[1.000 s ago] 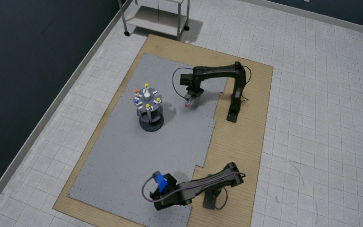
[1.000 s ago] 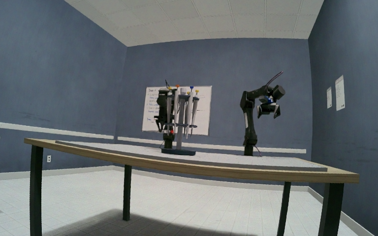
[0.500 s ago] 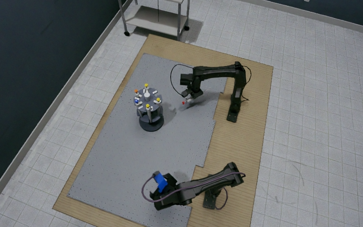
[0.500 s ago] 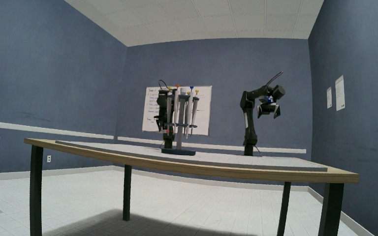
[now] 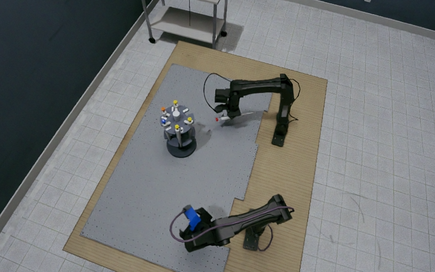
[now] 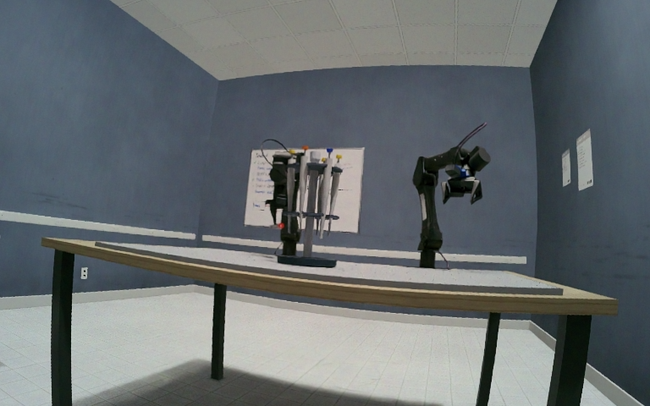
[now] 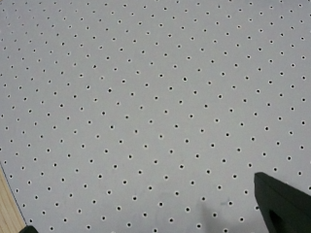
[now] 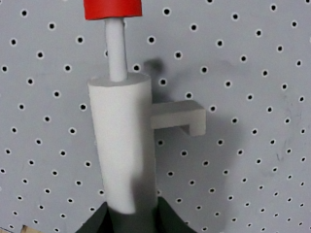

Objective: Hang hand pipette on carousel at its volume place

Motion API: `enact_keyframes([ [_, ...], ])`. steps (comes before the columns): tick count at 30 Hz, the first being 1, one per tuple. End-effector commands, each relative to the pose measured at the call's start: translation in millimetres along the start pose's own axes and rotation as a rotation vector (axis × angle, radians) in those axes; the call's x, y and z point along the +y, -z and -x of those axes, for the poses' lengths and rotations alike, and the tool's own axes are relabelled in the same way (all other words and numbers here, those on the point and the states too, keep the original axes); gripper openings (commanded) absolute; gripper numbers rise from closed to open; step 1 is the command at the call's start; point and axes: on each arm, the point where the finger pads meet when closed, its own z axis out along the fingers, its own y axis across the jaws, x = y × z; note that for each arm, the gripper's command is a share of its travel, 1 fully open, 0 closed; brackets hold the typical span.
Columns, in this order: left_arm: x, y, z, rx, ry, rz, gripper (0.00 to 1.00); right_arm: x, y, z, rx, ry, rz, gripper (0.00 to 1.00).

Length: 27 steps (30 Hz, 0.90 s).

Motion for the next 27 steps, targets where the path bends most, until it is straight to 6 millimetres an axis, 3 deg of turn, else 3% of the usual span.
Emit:
enact_keyframes([
  [1,2,5,9,-0.032,-0.023,0.010,1.00,2,6,11,-0.014,-0.027,-0.004,0.12],
  [27,2,5,9,-0.032,-0.023,0.010,1.00,1,6,90,-0.013,-0.027,-0.004,0.12],
])
